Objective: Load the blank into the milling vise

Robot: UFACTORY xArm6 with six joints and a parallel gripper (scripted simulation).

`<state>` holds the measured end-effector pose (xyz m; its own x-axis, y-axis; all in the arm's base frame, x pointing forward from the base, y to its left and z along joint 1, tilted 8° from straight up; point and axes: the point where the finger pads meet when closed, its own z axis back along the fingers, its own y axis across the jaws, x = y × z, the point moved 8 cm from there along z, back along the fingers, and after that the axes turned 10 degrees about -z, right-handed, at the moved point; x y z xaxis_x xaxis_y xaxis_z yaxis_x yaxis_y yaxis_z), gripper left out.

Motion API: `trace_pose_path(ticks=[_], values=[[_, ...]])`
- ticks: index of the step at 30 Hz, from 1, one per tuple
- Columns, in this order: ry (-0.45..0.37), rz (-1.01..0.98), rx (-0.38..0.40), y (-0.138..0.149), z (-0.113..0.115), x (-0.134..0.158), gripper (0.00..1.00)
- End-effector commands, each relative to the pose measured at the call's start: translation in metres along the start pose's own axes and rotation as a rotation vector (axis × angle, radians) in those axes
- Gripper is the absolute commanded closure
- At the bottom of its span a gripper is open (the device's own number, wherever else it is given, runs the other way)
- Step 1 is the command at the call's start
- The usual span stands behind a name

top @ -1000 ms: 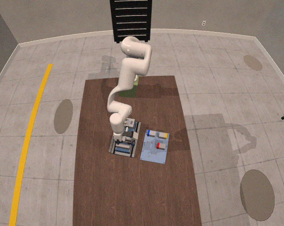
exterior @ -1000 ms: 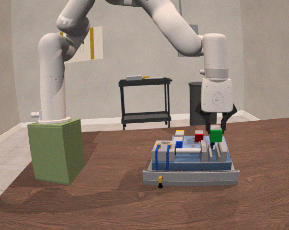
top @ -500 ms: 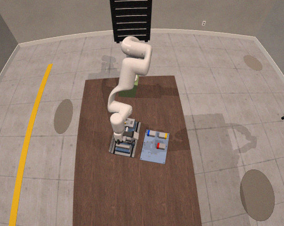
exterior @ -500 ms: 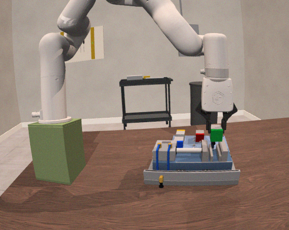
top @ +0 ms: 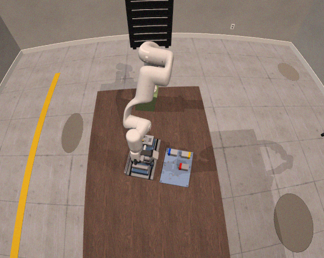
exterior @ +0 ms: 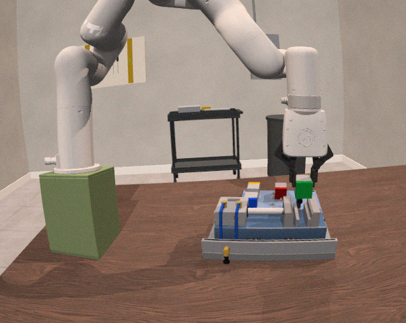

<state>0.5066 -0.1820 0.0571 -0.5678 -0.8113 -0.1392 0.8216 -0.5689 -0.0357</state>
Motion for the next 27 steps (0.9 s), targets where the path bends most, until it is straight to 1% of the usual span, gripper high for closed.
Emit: trace_pose_path(ticks=[1,10,20,27], values=[[0.001,0.000,0.005,0.001,0.002,-0.001,1.00],[0.001,0.000,0.005,0.001,0.002,-0.001,1.00],[0.001,0.000,0.005,0.001,-0.028,-0.003,1.00],[0.001,0.000,0.005,0.001,-0.028,-0.003,1.00]])
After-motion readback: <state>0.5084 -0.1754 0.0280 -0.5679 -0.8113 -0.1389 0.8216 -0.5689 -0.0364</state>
